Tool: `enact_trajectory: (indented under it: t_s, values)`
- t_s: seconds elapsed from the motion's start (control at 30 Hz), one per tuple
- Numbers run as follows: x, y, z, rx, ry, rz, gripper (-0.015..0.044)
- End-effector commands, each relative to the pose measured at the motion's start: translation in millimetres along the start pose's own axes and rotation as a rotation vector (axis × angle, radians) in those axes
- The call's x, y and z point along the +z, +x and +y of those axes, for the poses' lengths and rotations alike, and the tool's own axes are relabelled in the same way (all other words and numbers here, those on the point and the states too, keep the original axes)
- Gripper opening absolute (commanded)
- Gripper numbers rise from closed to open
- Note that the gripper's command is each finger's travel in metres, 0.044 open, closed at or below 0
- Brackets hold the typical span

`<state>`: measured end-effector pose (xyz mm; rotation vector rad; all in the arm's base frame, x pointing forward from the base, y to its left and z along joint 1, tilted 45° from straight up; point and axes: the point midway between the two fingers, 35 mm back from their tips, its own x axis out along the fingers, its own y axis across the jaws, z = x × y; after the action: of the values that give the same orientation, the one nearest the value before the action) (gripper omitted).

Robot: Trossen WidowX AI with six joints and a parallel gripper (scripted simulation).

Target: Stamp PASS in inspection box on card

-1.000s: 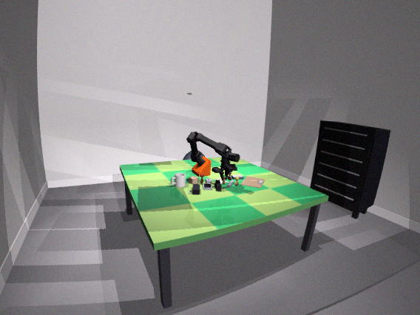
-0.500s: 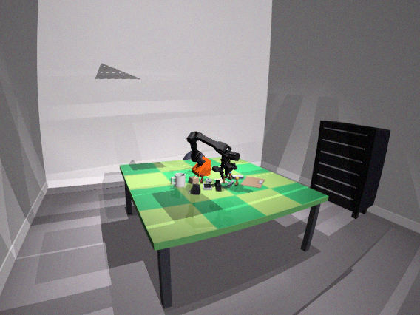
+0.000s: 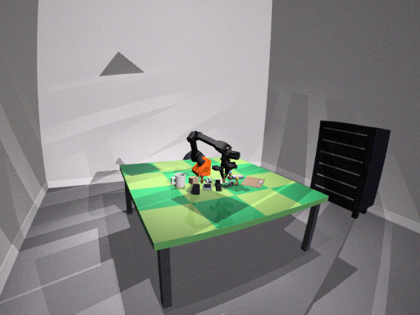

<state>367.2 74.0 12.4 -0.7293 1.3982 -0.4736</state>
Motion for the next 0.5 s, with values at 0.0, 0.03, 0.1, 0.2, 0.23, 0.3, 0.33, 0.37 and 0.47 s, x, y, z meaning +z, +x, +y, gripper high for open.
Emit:
enact_trajectory:
  t_s: [0.0, 0.03, 0.1, 0.2, 0.23, 0.3, 0.33, 0.37, 0.47]
  values:
    - [0.1, -2.6, 0.4, 0.003, 0.005, -0.001, 0.0]
    - [0.1, -3.1, 0.4, 0.003, 0.005, -0.001, 0.0]
    - [0.0, -4.1, 0.4, 0.003, 0.005, -0.001, 0.0]
    - [0.0, -5.6, 0.3, 0.003, 0.005, -0.001, 0.0]
    - [0.0, -6.1, 0.3, 0.003, 0.005, -0.001, 0.0]
    - [-0.1, -7.1, 0.3, 0.003, 0.005, -0.001, 0.0]
    - [-0.1, -7.6, 0.3, 0.003, 0.005, -0.001, 0.0]
    - [-0.1, -8.0, 0.3, 0.004, 0.005, -0.001, 0.0]
    - [-0.2, -9.5, 0.2, 0.004, 0.005, -0.001, 0.0]
